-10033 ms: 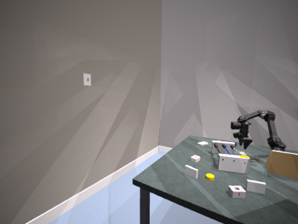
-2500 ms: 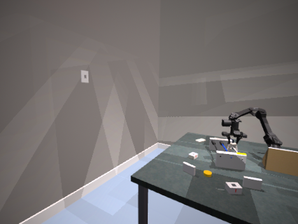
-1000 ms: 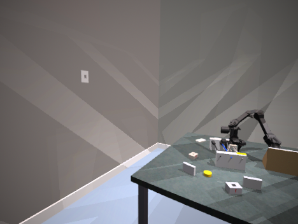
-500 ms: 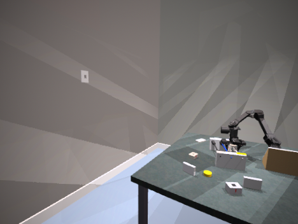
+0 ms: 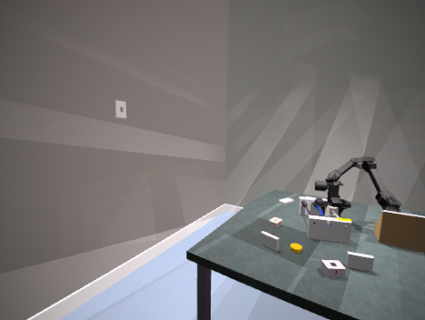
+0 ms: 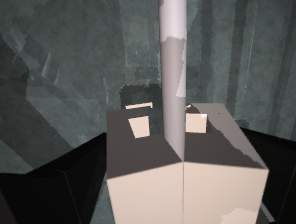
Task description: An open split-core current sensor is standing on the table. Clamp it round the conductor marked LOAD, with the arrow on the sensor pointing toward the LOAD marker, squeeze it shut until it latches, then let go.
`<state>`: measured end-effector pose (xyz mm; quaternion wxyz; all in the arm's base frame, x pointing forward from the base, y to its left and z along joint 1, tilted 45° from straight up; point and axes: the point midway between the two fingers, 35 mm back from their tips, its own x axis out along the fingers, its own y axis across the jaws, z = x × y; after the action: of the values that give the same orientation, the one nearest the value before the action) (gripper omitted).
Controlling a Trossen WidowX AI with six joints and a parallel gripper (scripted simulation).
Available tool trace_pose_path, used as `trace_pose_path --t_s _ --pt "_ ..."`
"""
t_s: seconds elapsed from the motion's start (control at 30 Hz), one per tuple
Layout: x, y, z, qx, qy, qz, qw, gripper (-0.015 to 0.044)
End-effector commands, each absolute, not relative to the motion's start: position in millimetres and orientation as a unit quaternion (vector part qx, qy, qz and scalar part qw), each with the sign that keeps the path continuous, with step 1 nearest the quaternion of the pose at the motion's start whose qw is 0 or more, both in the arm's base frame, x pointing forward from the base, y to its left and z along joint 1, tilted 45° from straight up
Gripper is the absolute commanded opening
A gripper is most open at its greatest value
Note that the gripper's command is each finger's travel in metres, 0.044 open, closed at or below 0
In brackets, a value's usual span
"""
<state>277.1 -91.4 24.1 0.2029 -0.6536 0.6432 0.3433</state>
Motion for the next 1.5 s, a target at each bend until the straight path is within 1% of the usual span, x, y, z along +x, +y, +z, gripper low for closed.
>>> trace_pose_path --t_s 0.0,0.1,1.47 --pt "277.5 -91.0 24.6 -0.654 0.643 0.342 0.204 0.0077" --pt "277.5 -91.0 24.6 -0.654 0.643 0.342 0.204 0.0" --pt "277.5 -91.0 24.6 -0.654 0.643 0.342 0.204 0.0"
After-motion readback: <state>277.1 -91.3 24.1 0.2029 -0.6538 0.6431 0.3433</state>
